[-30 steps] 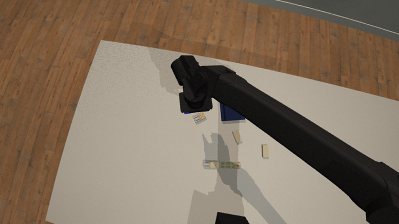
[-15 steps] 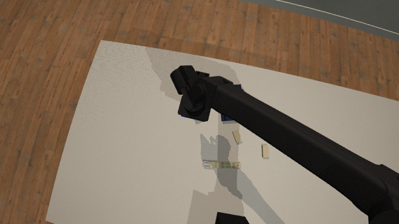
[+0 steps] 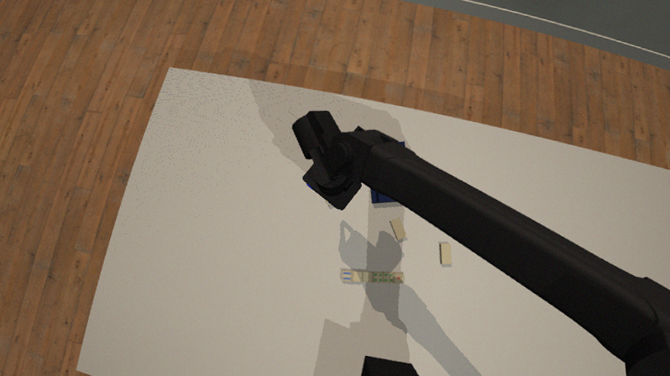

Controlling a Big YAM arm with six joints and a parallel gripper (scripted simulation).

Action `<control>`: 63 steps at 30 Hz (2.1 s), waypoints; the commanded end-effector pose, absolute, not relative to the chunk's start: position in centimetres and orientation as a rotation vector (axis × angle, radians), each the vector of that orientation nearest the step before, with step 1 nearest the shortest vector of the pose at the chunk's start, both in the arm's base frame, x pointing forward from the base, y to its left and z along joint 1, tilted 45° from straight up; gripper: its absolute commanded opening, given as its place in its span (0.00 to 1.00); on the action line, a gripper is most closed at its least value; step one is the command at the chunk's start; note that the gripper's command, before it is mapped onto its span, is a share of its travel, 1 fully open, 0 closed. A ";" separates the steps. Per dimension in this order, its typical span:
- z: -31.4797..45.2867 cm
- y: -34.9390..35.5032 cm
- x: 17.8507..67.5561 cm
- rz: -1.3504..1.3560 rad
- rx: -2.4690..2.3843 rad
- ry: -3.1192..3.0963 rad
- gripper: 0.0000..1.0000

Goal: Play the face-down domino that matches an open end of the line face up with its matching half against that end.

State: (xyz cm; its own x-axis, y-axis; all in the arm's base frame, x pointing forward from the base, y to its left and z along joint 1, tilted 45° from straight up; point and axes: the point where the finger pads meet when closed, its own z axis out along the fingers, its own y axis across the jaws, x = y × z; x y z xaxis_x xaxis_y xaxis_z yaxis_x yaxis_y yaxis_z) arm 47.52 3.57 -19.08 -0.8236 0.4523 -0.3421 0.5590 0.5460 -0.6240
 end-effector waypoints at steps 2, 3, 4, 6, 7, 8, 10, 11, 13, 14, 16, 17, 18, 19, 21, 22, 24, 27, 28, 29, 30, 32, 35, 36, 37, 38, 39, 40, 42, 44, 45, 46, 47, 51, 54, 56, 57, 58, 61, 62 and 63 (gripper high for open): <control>-18.7 3.6 48.0 -1.092 1.043 2.524 0.43; -18.6 3.4 48.0 -1.075 1.114 2.475 0.43; -18.5 3.3 48.1 -1.058 1.184 2.425 0.43; -18.4 3.0 48.2 -1.020 1.318 2.320 0.43; -18.3 2.8 48.3 -1.007 1.359 2.285 0.43; -18.2 2.7 48.4 -0.994 1.399 2.249 0.43; -18.1 2.5 48.4 -0.969 1.476 2.179 0.43; -18.1 2.5 48.4 -0.959 1.505 2.152 0.43; -18.1 2.5 48.4 -0.959 1.505 2.152 0.43; -18.1 2.5 48.4 -0.959 1.505 2.152 0.43; -18.1 2.5 48.4 -0.959 1.505 2.152 0.43; -18.9 3.3 47.7 -1.008 1.377 2.267 0.43; -18.8 3.2 47.7 -1.003 1.396 2.253 0.43; -18.7 3.1 47.8 -0.997 1.414 2.239 0.43; -18.6 2.8 47.9 -0.986 1.449 2.210 0.43; -18.5 2.7 47.9 -0.981 1.467 2.196 0.43; -18.4 2.5 48.0 -0.969 1.502 2.167 0.43; -18.2 2.2 48.1 -0.958 1.536 2.137 0.43; -18.2 2.2 48.1 -0.958 1.536 2.137 0.43; -18.2 2.2 48.1 -0.958 1.536 2.137 0.43; -18.2 2.2 48.1 -0.958 1.536 2.137 0.43; -18.2 2.2 48.1 -0.958 1.536 2.137 0.43; -18.8 3.0 47.7 -0.978 1.478 2.185 0.43; -18.8 2.9 47.7 -0.977 1.481 2.185 0.43; -18.7 2.8 47.7 -0.977 1.483 2.185 0.43; -18.7 2.6 47.7 -0.976 1.486 2.186 0.43; -18.6 2.5 47.8 -0.976 1.489 2.186 0.43; -18.5 2.4 47.8 -0.975 1.492 2.186 0.43; -18.4 2.1 47.8 -0.974 1.497 2.186 0.43; -18.3 2.0 47.9 -0.973 1.500 2.187 0.43; -18.3 2.0 47.9 -0.973 1.500 2.187 0.43; -18.3 2.0 47.9 -0.973 1.500 2.187 0.43; -18.3 2.0 47.9 -0.973 1.500 2.187 0.43; -19.0 3.0 47.6 -0.979 1.478 2.194 0.43; -18.8 2.6 47.6 -0.983 1.472 2.207 0.43; -18.7 2.4 47.6 -0.985 1.467 2.216 0.43; -18.6 2.3 47.6 -0.986 1.465 2.220 0.43; -18.5 2.1 47.6 -0.987 1.463 2.225 0.43; -18.4 1.9 47.6 -0.989 1.459 2.233 0.43; -18.4 1.9 47.6 -0.989 1.459 2.233 0.43; -18.4 1.9 47.6 -0.989 1.459 2.233 0.43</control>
State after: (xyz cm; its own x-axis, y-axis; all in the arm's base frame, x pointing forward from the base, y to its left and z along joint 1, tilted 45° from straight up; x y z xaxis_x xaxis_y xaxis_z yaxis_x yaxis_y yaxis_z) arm 46.77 2.58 -19.44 -0.4498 0.6772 -0.5824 0.8842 0.2453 -0.3976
